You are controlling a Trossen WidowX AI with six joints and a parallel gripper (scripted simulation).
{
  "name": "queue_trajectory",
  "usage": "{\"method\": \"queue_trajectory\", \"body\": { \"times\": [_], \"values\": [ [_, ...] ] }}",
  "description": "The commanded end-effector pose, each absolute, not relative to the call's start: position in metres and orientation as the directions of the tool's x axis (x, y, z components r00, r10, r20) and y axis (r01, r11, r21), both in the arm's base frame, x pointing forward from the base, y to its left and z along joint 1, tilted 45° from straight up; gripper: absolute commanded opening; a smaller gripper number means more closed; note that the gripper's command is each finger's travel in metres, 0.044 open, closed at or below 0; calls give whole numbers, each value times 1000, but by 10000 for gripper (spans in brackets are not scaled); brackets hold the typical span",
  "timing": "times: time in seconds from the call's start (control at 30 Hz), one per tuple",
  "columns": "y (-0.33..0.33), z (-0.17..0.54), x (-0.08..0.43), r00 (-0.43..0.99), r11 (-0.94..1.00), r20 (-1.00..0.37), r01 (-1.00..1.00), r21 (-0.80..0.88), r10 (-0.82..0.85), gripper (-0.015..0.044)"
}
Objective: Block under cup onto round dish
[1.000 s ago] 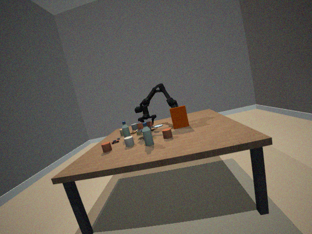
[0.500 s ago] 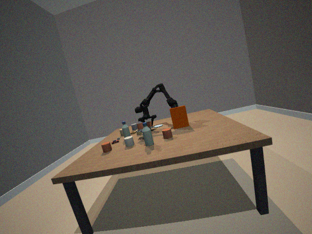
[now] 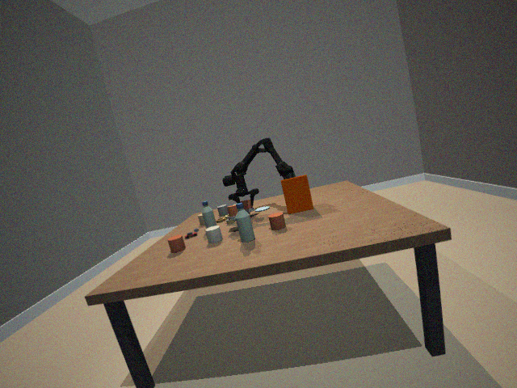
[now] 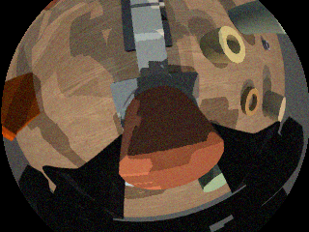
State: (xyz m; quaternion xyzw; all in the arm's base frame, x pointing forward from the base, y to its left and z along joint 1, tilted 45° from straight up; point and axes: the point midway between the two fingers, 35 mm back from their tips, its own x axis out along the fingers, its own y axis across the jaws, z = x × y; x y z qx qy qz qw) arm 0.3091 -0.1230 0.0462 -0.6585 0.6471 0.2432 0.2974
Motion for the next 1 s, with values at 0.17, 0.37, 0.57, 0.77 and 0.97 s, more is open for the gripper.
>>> {"method": "queue_trajectory", "body": {
  "times": [0.17, 0.37, 0.57, 0.77, 0.97],
  "values": [
    [-111, 55, 314, 56, 9, -712, -996, -86, -700, 0],
    [-106, 60, 314, 56, 9, -713, -996, -86, -699, 0],
    [-100, 65, 315, 56, 9, -714, -996, -86, -698, 0],
    [-95, 70, 315, 56, 9, -715, -996, -86, -697, 0],
    [-89, 75, 315, 55, 9, -716, -996, -86, -696, 0]
  ]
}}
